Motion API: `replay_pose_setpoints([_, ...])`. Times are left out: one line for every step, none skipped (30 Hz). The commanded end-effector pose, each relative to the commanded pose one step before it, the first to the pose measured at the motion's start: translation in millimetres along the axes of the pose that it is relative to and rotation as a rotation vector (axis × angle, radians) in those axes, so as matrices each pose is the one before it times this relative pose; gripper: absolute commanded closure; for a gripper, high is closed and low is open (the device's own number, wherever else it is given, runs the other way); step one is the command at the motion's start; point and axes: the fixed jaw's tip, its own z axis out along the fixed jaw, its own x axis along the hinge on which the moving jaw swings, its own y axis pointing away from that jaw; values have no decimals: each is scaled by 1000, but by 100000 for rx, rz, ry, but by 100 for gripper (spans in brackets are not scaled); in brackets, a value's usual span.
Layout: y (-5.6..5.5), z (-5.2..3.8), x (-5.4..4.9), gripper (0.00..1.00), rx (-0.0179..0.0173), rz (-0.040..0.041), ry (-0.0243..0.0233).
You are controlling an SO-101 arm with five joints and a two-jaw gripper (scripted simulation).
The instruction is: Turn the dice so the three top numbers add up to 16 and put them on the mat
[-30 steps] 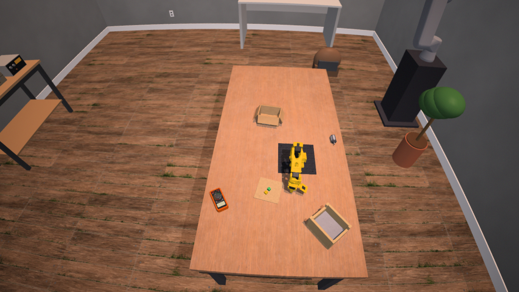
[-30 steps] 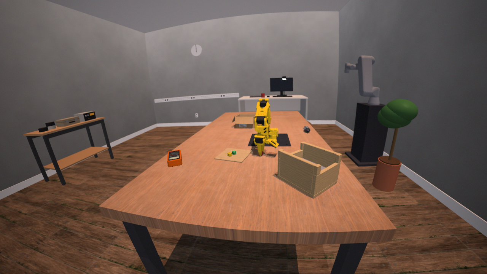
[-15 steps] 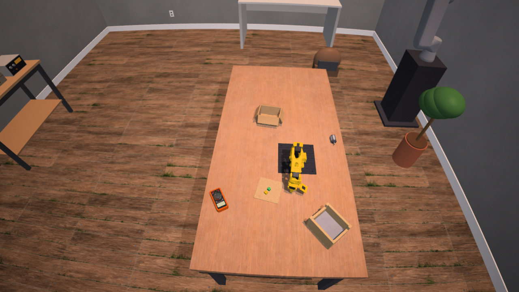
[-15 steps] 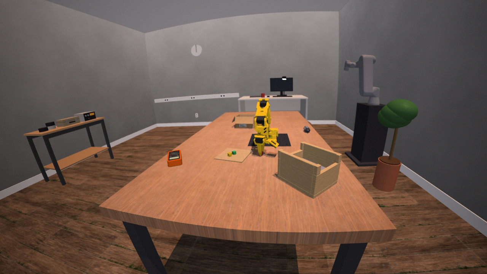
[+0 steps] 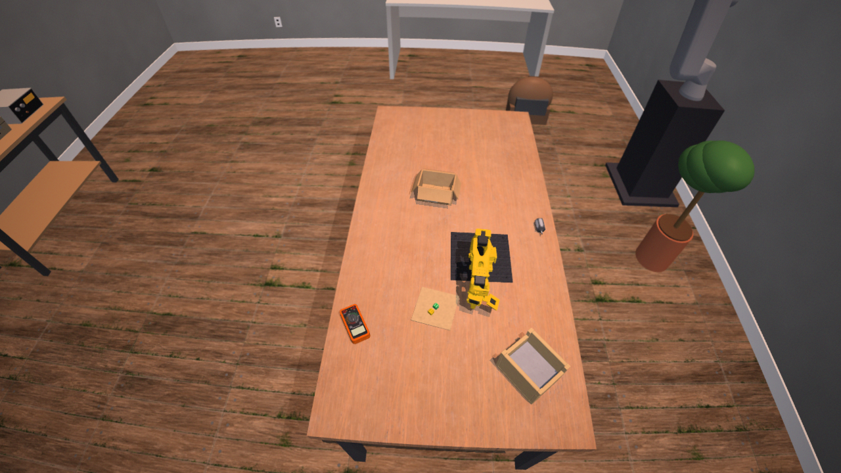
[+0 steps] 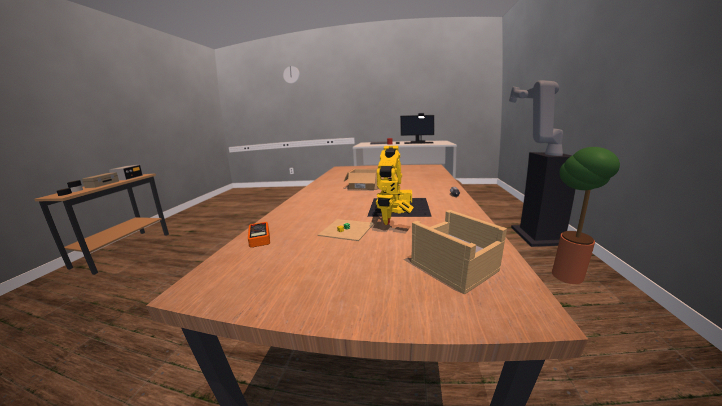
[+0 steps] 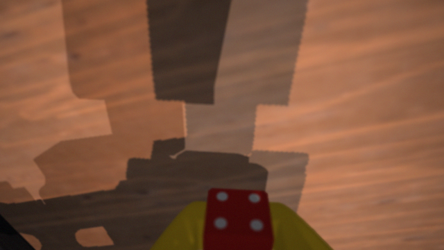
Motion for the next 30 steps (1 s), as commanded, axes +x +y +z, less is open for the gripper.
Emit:
replay_pose_setpoints([-213,-13072,100,100,951,-260,-360])
replay_pose_setpoints([276,-2563,9,100,0,0,3])
replay_pose_setpoints([289,-2317,21,100,0,0,0])
replay_pose_setpoints([285,-2041,27,100,0,0,0])
replay_pose_setpoints([256,-1747,22,100,0,0,0])
replay_pose_setpoints([227,-1429,28,100,0,0,0])
replay_pose_setpoints([187,-1111,16,100,0,0,0])
replay_pose_setpoints([140,-811,17,100,0,0,0])
replay_pose_setpoints([94,-528,11,100,0,0,0])
replay_pose_setpoints([53,-288,6,100,0,0,0])
replay_pose_setpoints([23,-114,6,100,0,0,0])
replay_pose_setpoints([0,-18,0,100,0,0,0])
replay_pose_setpoints([0,0,0,100,0,0,0])
replay_pose_setpoints([0,0,0,100,0,0,0])
replay_pose_setpoints([-11,-2,24,100,1,25,1])
replay_pose_setpoints([-66,0,168,100,22,176,-9])
replay_pose_setpoints([-174,-5,426,100,51,443,-17])
replay_pose_setpoints([-321,-11,773,100,95,804,-35])
replay_pose_setpoints([-482,-11,1176,100,146,1228,-52])
replay_pose_setpoints([-682,-16,1622,100,196,1693,-69])
replay_pose_setpoints([-885,-21,2083,100,256,2174,-93])
replay_pose_setpoints([-1110,-27,2539,100,310,2655,-107])
replay_pose_setpoints([-1339,-32,2970,100,361,3110,-127])
replay_pose_setpoints([-1569,-38,3364,100,415,3534,-145])
replay_pose_setpoints([-1798,-37,3702,100,457,3905,-156])
replay_pose_setpoints([-2017,-49,3980,100,492,4216,-168])
replay_pose_setpoints([-2223,-48,4184,100,524,4458,-174])
replay_pose_setpoints([-2406,-48,4313,100,541,4621,-179])
replay_pose_setpoints([-2549,-54,4355,100,554,4703,-179])
replay_pose_setpoints([0,0,0,100,0,0,0])
